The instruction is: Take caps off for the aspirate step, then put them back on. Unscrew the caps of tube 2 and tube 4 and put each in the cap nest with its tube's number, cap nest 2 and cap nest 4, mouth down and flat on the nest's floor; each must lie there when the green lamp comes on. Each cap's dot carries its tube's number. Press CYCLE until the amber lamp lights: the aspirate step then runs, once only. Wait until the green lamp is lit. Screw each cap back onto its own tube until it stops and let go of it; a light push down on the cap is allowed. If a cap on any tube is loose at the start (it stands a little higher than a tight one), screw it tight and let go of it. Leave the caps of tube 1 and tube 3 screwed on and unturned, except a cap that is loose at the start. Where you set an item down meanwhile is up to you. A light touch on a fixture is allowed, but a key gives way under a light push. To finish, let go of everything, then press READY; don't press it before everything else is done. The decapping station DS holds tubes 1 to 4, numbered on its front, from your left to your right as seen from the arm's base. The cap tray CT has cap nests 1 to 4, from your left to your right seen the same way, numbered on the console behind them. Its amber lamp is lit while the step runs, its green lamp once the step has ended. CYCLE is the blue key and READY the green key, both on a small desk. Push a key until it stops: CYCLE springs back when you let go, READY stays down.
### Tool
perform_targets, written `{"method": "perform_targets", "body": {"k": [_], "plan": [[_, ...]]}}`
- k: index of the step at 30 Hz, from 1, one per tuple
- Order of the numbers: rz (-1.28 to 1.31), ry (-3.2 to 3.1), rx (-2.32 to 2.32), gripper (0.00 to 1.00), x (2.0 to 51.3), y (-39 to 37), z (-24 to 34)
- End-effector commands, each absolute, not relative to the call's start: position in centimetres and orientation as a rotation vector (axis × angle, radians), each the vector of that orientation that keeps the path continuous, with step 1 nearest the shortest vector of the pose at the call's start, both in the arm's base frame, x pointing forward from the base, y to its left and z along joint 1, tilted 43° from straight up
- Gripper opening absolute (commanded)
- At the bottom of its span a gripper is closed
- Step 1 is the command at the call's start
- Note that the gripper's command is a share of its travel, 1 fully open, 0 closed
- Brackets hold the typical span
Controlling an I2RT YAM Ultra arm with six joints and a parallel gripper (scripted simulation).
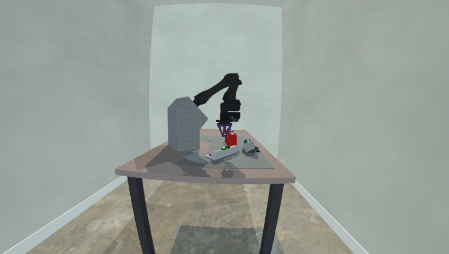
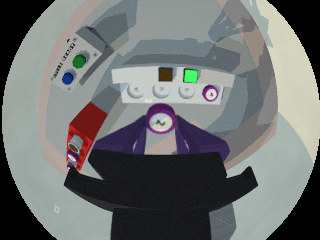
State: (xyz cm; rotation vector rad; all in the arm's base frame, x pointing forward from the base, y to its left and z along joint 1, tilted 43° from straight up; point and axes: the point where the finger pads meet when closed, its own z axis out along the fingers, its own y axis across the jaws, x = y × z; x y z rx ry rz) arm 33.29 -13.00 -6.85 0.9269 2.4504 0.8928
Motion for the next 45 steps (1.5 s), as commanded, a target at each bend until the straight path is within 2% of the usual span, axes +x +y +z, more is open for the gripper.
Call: {"method": "perform_targets", "body": {"k": [1, 10, 15, 20, 22, 36, 45], "plan": [[0.904, 2.458, 0.927, 0.0, 31.9, -13.8, -5.4], [0.903, 2.458, 0.927, 0.0, 31.2, -14.4, -4.4], [0.758, 2.512, 0.398, 0.0, 31.3, -10.9, -2.2], [0.655, 2.498, 0.067, 0.0, 31.3, -8.7, -0.9], [0.655, 2.498, 0.067, 0.0, 31.3, -8.7, -0.9], [0.263, 2.192, -0.984, 0.0, 31.5, -0.9, 4.0], [0.112, 1.995, -1.313, 0.0, 31.6, 3.4, 6.7]]}}
